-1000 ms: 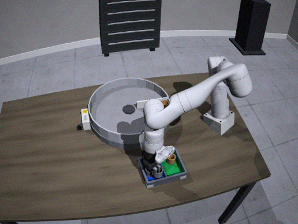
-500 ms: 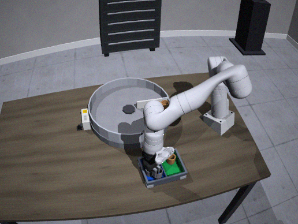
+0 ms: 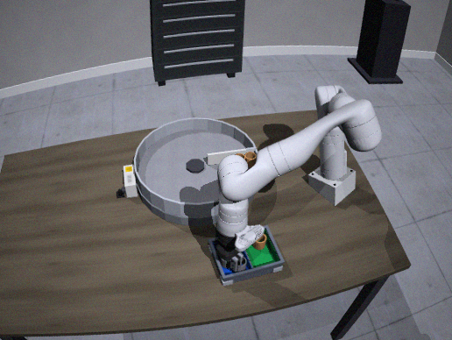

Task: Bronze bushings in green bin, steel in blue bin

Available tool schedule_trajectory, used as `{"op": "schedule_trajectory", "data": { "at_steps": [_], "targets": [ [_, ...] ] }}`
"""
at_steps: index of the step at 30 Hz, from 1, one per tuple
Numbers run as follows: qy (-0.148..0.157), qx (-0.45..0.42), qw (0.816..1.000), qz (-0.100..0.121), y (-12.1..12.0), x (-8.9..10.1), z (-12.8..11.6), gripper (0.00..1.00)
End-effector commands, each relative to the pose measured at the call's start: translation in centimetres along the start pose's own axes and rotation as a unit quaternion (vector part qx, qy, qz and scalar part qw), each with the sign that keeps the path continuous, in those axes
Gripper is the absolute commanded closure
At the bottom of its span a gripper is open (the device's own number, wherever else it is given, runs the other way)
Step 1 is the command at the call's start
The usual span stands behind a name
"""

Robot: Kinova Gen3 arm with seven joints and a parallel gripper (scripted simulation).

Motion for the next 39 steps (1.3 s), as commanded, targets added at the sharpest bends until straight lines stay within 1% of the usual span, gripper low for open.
{"op": "schedule_trajectory", "data": {
  "at_steps": [1, 10, 23, 39],
  "targets": [
    [0.000, 0.000, 1.000, 0.000, 0.0, -0.3, -0.1, 1.00],
    [0.000, 0.000, 1.000, 0.000, 0.0, -0.3, -0.1, 1.00],
    [0.000, 0.000, 1.000, 0.000, 0.0, -1.5, -0.1, 1.00],
    [0.000, 0.000, 1.000, 0.000, 0.0, -1.5, 0.0, 1.00]
  ]
}}
Point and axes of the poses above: the point where the finger pads meet when closed, its own x axis back along the fingers, its own y axis across the jaws, z = x × y, the point moved 6 cm from there along x, back along the fingers, and after that the axes turned 4 degrees about -x, right-handed, at the moved point
